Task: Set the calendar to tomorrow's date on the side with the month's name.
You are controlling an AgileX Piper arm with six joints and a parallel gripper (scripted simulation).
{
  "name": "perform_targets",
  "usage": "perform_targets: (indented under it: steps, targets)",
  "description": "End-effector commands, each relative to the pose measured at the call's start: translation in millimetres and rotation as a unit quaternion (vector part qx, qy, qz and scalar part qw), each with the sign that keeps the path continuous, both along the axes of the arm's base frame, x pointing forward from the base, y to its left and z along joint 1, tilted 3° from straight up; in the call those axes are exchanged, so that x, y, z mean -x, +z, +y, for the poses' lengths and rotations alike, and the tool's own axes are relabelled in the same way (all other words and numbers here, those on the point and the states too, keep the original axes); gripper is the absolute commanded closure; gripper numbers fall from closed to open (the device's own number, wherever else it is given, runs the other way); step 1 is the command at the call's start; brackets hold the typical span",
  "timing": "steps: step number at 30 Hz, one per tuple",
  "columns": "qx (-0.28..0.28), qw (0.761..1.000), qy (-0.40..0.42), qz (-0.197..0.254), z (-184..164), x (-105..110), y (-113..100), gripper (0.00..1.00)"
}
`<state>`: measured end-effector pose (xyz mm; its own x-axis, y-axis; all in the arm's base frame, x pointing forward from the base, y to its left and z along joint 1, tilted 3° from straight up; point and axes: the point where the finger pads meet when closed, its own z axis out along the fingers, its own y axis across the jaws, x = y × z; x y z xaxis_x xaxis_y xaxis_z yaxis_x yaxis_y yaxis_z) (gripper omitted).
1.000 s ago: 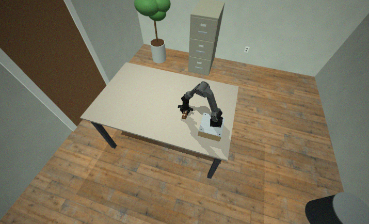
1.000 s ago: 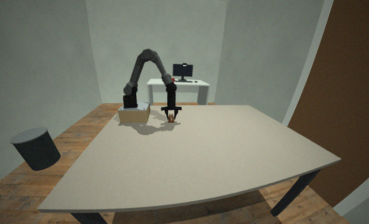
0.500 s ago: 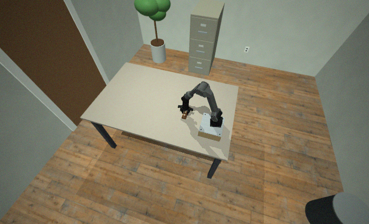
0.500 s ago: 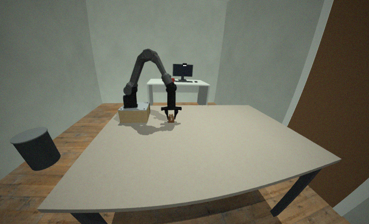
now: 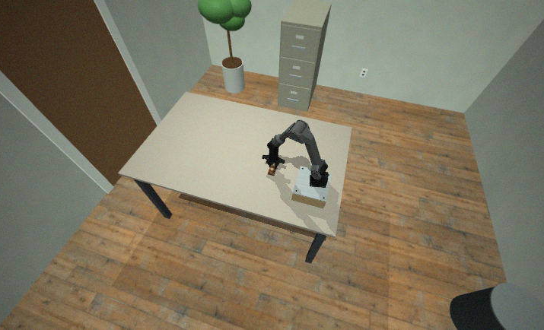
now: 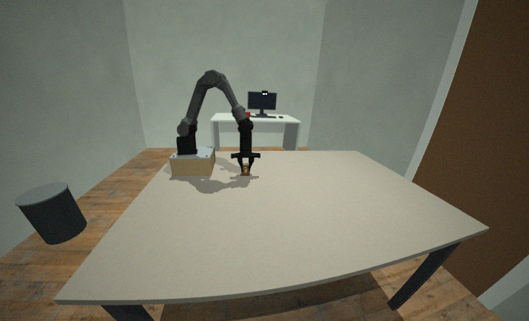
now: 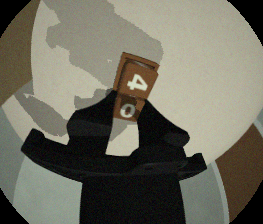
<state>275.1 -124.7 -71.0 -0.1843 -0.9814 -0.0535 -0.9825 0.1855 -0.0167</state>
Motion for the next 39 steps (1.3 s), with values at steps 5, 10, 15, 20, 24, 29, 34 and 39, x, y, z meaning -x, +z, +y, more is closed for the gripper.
perform_targets:
  steps: [5, 10, 15, 20, 24, 29, 34, 39]
  targets:
    - [-0.001, 1.000, 0.000, 0.001, 1, 1, -1, 0.64]
    - [-0.001, 1.000, 0.000, 0.001, 1, 1, -1, 0.64]
    - [-0.001, 1.000, 0.000, 0.001, 1, 1, -1, 0.64]
    - [-0.001, 1.000, 0.000, 0.001, 1, 1, -1, 0.64]
    - [0.001, 1.000, 0.000, -0.001, 0, 0, 8, 0.64]
    - [0.001, 1.000, 0.000, -0.001, -2, 0, 37, 0.64]
    - [0.001, 1.000, 0.000, -0.001, -4, 1, 74, 0.64]
    - [0.001, 1.000, 0.000, -0.001, -5, 2, 91, 0.64]
